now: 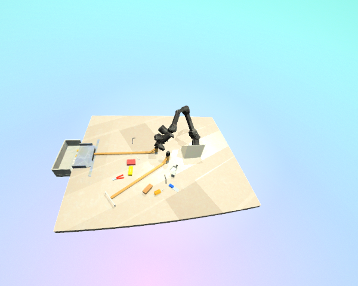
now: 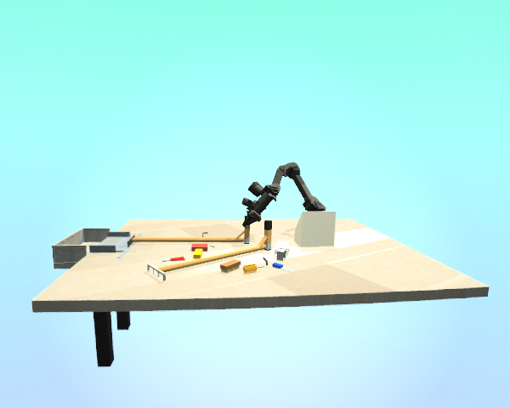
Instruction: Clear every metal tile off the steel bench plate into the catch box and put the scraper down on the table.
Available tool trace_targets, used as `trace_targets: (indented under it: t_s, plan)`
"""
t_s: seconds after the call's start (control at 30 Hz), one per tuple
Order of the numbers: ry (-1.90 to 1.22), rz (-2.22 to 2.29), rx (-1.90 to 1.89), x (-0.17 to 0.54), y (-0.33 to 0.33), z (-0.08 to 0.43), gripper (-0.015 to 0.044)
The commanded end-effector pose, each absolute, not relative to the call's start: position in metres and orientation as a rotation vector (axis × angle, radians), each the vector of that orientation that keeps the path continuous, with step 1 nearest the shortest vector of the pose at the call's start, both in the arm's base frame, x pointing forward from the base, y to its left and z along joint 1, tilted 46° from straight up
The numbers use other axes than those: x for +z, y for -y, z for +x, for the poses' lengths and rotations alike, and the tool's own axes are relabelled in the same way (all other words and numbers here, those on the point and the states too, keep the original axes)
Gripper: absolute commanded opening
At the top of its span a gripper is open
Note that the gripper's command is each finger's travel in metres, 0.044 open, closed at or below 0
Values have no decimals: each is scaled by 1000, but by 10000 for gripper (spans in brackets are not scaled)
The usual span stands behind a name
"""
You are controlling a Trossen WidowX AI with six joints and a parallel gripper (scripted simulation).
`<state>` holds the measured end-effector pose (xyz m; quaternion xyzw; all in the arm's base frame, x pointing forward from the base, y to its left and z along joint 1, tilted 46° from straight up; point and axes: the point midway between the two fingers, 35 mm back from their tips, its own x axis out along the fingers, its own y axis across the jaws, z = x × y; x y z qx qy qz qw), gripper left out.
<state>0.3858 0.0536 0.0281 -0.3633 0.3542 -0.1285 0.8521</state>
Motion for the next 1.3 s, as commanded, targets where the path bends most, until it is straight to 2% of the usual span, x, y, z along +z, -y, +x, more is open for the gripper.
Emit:
trace_targets:
  t_s: [0.0,1.27]
  plan:
    - [-734,-759,-269,31,-56,394,0]
    - [-731,-758,-270,32,-66,445,0]
